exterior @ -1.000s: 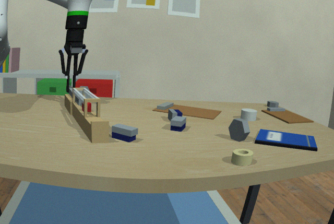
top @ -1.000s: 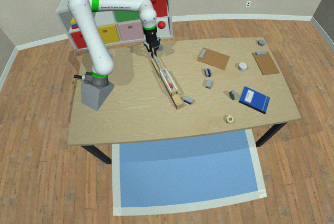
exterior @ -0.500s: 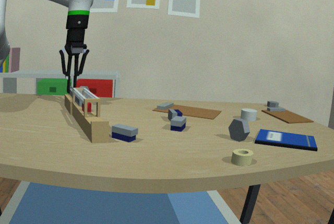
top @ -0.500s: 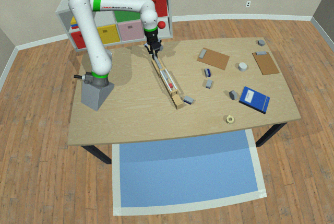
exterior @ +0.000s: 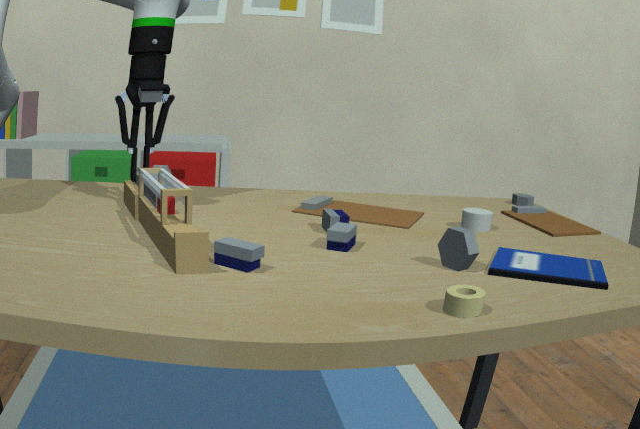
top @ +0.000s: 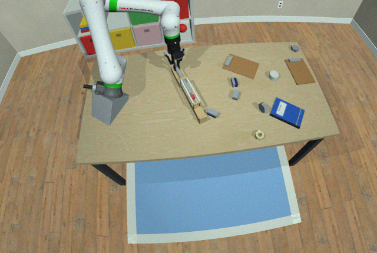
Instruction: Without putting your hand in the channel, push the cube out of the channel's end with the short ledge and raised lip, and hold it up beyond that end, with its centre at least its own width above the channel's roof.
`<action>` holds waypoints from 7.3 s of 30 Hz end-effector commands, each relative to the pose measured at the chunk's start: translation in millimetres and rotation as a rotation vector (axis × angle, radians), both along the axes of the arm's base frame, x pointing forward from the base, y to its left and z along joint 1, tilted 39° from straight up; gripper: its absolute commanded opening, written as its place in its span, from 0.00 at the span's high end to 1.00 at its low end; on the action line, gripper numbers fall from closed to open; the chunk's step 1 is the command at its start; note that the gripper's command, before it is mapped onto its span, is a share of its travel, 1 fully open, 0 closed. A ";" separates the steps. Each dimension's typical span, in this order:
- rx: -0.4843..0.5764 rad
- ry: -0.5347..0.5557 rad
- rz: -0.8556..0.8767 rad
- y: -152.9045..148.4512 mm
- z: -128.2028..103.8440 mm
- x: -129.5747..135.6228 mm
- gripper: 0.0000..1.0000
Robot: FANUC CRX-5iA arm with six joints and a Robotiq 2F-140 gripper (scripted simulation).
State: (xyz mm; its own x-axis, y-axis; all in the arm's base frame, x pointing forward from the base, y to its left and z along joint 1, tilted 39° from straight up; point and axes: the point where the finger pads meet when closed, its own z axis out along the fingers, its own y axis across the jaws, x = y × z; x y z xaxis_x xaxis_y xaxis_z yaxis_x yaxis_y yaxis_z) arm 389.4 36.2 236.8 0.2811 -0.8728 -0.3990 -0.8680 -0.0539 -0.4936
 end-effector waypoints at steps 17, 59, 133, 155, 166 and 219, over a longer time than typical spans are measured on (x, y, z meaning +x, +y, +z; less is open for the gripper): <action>0.001 -0.001 0.001 -47.2 -20.9 15.5 0.90; 0.001 -0.001 0.001 -87.0 -39.1 28.5 0.90; 0.001 -0.001 0.001 -119.8 12.9 0.9 0.70; 0.001 -0.001 0.001 -119.8 12.9 0.9 0.70; 0.001 -0.001 0.001 -119.8 12.9 0.9 0.70; 0.001 -0.001 0.001 -6.8 -5.0 3.9 0.90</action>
State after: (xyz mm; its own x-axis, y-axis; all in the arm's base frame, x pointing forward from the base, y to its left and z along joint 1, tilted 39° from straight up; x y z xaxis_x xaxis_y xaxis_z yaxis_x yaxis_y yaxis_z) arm 392.6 31.5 232.0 0.2826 -0.8716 -0.4005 -0.8680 -0.0546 -0.4936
